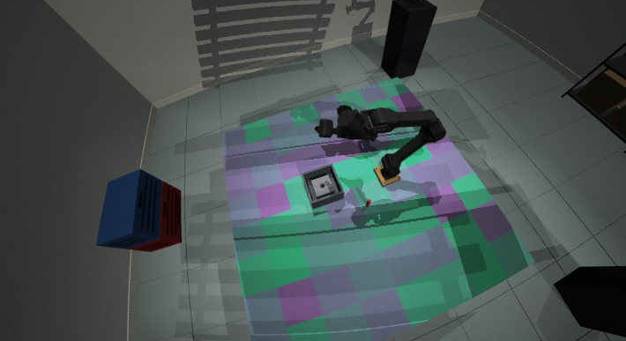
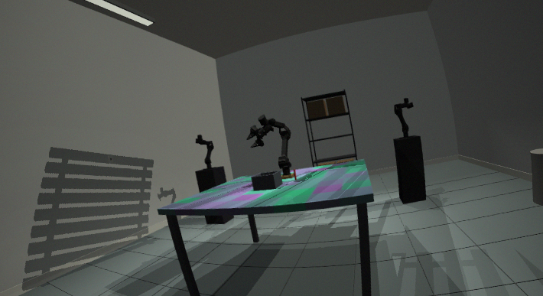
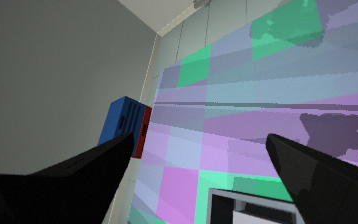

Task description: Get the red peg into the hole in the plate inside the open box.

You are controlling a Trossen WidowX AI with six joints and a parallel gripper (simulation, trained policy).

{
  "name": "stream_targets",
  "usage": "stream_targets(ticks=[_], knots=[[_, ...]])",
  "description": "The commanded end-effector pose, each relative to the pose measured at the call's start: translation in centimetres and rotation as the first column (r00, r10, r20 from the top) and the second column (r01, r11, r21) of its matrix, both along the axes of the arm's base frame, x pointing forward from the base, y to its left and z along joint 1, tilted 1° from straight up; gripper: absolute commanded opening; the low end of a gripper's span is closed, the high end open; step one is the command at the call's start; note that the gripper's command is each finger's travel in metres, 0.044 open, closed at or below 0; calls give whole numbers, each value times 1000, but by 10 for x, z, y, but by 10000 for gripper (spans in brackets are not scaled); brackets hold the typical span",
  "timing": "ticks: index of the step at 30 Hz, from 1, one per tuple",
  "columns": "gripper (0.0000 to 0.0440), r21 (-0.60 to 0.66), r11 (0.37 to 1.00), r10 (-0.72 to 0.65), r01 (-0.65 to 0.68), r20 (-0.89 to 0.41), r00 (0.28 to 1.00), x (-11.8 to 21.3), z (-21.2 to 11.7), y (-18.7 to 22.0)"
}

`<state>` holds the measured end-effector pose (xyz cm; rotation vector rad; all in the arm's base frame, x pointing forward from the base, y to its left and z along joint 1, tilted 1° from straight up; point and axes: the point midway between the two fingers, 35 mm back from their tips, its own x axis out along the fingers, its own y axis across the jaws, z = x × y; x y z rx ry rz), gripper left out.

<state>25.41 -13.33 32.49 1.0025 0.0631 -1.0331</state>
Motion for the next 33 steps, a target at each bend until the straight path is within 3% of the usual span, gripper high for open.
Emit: stream_targets(ticks=[1, 14, 24, 33], knots=[[440, 47, 997, 71, -69, -53, 996, 4, -18, 19], [440, 294, 914, 363, -279, -288, 886, -5, -98, 110], [440, 471, 836, 500, -280, -444, 744, -35, -155, 169], [440, 558, 787, 575, -262, -511, 639, -57, -195, 206]])
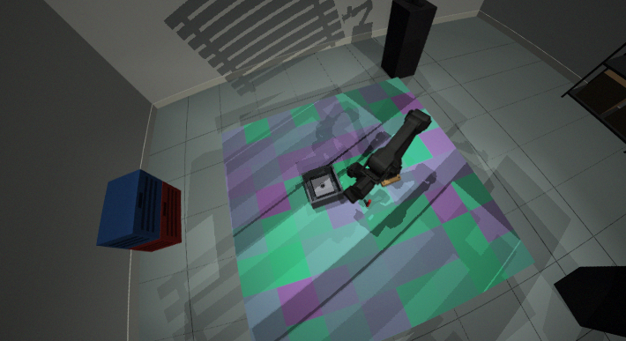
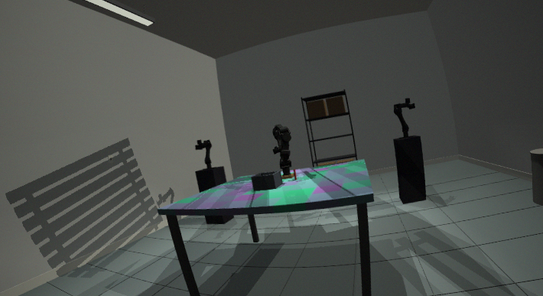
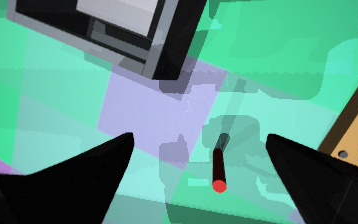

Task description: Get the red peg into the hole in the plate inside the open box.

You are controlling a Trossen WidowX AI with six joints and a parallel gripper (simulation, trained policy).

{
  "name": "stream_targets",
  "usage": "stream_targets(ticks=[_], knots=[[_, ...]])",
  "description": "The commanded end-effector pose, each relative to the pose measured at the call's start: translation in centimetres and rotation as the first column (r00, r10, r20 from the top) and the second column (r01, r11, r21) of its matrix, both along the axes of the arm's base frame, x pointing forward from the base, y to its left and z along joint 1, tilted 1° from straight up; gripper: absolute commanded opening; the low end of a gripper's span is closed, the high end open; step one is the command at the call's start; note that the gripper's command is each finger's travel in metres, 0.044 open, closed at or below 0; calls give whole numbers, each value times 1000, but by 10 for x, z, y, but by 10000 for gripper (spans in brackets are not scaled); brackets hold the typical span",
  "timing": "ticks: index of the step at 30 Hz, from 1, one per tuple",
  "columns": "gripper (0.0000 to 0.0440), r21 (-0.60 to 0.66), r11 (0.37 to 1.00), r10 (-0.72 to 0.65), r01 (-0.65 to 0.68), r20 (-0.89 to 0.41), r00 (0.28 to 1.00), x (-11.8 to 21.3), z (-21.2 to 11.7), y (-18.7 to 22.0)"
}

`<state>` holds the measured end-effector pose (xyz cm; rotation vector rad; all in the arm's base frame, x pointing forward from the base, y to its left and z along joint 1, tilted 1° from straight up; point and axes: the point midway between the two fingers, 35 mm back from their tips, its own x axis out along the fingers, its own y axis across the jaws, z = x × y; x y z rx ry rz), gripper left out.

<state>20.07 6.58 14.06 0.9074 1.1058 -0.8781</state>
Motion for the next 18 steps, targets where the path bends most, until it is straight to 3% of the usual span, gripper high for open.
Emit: stream_targets(ticks=[1, 18], knots=[[440, 14, 1000, 17, -16, -40, 999, -5, -15, 10], [438, 104, 991, 89, -83, -52, 995, -13, -89, 44]])
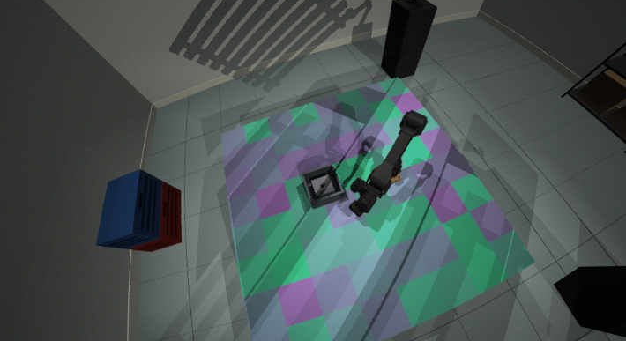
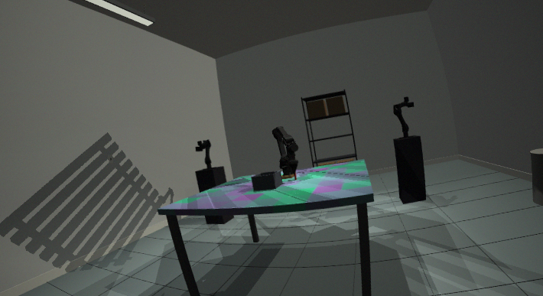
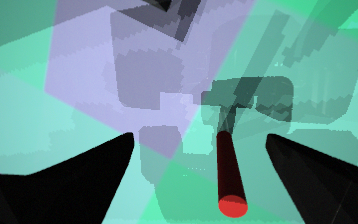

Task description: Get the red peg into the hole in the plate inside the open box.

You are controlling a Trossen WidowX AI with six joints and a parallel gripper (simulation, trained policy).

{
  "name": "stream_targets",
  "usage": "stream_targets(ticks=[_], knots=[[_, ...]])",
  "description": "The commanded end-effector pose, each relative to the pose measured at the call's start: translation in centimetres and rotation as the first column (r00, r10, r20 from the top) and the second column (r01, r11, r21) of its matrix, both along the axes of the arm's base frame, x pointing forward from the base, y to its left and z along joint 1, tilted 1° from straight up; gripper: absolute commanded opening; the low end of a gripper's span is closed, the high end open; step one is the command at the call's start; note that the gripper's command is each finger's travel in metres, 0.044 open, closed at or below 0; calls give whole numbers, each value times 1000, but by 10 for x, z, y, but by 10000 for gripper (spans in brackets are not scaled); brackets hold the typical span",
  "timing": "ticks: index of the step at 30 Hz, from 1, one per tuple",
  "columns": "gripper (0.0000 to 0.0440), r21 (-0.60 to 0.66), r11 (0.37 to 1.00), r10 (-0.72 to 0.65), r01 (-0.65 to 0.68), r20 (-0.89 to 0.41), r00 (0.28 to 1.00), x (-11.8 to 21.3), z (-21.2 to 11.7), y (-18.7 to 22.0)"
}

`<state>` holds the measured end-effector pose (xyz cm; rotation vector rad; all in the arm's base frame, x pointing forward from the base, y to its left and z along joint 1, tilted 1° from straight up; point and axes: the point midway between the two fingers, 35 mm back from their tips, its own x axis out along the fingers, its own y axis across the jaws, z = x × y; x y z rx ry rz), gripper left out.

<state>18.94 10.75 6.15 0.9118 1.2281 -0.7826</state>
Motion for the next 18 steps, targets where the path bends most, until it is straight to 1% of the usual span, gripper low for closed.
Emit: stream_targets(ticks=[1, 2, 4, 18], knots=[[433, 11, 1000, -4, 4, -11, 1000, -2, -12, 3], [423, 14, 1000, -5, 5, -14, 1000, -3, -15, 3], [379, 21, 1000, -9, 10, -24, 1000, -5, -19, 4], [13, 88, 996, 31, -22, -103, 994, -10, -23, 7]])
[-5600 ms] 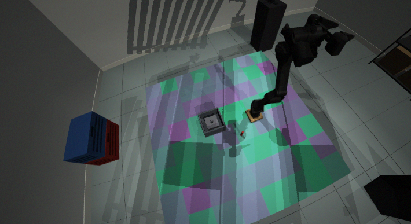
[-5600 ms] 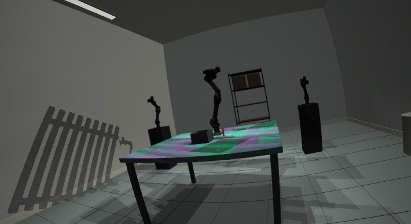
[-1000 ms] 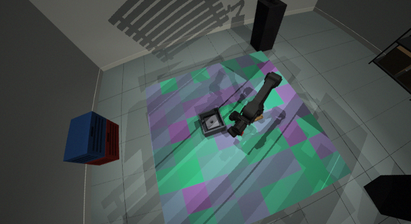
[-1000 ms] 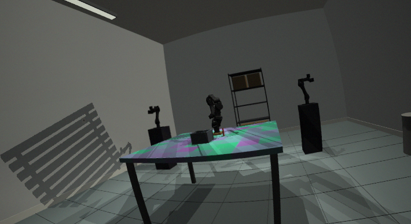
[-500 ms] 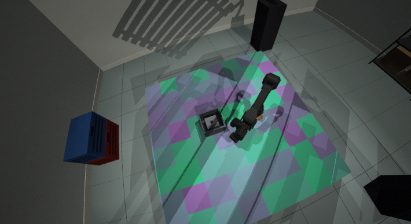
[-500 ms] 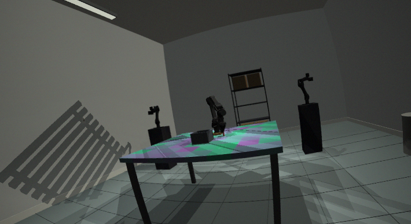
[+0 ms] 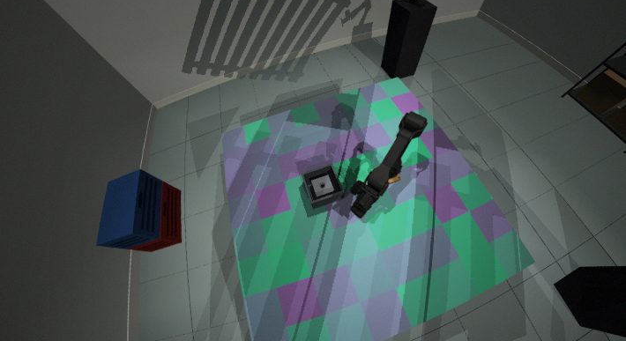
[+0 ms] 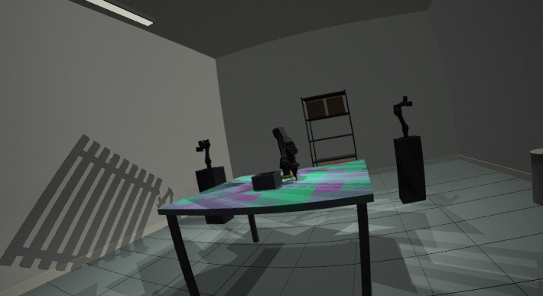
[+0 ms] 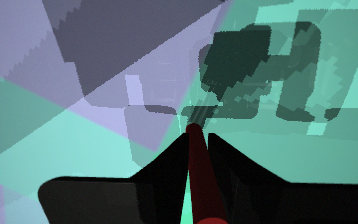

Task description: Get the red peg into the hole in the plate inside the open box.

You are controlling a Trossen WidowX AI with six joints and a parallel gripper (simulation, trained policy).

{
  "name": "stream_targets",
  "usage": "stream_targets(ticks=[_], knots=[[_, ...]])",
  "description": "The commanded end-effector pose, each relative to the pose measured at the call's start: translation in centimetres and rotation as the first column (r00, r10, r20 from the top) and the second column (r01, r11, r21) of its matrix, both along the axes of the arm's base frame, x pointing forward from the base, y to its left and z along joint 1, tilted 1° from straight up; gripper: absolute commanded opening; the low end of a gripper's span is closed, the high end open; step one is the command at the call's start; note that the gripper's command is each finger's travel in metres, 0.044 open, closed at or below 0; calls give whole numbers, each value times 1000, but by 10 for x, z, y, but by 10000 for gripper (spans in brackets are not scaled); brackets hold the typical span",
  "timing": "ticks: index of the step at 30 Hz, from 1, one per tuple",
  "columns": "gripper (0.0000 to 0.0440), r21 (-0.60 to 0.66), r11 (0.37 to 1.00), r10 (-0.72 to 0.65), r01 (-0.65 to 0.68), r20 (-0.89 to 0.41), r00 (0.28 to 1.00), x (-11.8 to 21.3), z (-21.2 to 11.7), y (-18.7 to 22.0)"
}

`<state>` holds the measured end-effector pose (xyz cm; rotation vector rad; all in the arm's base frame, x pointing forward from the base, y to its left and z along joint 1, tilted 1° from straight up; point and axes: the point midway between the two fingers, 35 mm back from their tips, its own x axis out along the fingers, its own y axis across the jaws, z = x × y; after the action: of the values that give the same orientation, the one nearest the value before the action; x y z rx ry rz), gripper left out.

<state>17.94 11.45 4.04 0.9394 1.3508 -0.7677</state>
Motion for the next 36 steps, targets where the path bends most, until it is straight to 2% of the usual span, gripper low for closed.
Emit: stream_targets(ticks=[1, 5, 18, 27, 36], knots=[[14, 2, 1000, 13, -13, -4, 1000, 2, 1, -1], [0, -17, 999, 41, -40, 47, 998, 12, 14, -4], [0, -101, 990, 119, -103, 170, 978, 42, 64, -24], [0, -150, 985, 121, -87, 230, 966, 70, 97, -47], [0, -180, 983, 82, -36, 253, 964, 95, 109, -79]])
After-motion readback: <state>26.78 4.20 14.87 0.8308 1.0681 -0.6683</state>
